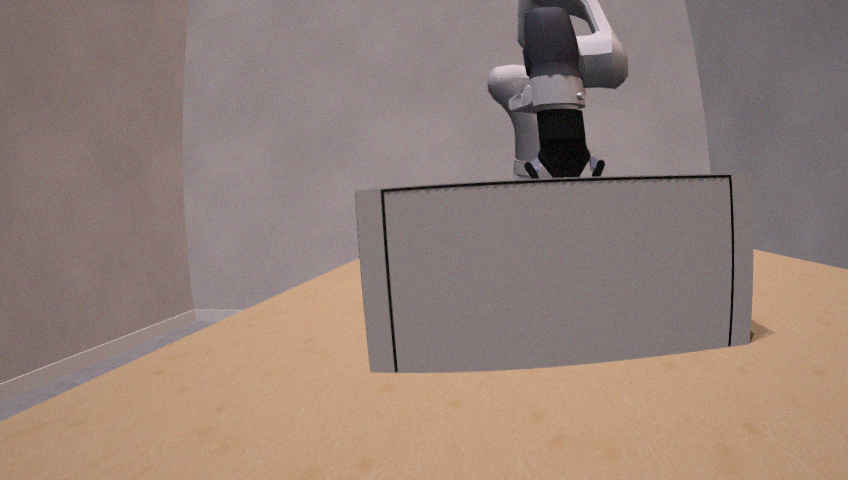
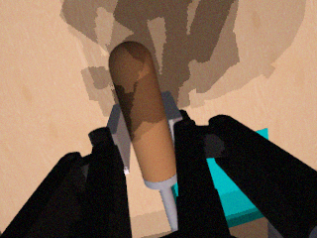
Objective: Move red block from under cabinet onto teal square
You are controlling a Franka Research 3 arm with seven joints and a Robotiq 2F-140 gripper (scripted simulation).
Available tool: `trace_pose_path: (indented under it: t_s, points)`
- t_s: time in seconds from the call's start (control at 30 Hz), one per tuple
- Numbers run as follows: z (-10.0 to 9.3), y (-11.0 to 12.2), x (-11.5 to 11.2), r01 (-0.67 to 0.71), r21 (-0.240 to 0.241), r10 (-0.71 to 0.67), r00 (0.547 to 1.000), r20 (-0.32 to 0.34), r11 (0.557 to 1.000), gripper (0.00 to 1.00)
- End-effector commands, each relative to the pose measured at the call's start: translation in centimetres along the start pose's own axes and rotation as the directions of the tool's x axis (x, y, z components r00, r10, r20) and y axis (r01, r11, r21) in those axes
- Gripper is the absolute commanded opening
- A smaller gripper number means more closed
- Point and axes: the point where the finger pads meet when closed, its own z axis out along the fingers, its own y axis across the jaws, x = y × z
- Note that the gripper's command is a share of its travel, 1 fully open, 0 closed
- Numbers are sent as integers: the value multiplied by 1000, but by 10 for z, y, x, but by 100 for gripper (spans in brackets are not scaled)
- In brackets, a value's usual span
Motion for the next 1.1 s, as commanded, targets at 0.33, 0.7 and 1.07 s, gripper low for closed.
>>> trace_pose_path:
  t_s: [0.33, 0.7, 1.07]
  points:
    - [0, 0, 33, 8, -2, -8, 1000, 6, 1000, 0]
    - [0, 0, 67, 8, -2, -8, 1000, 6, 1000, 0]
    - [0, -1, 94, 9, -2, -9, 1000, 6, 1000, 0]
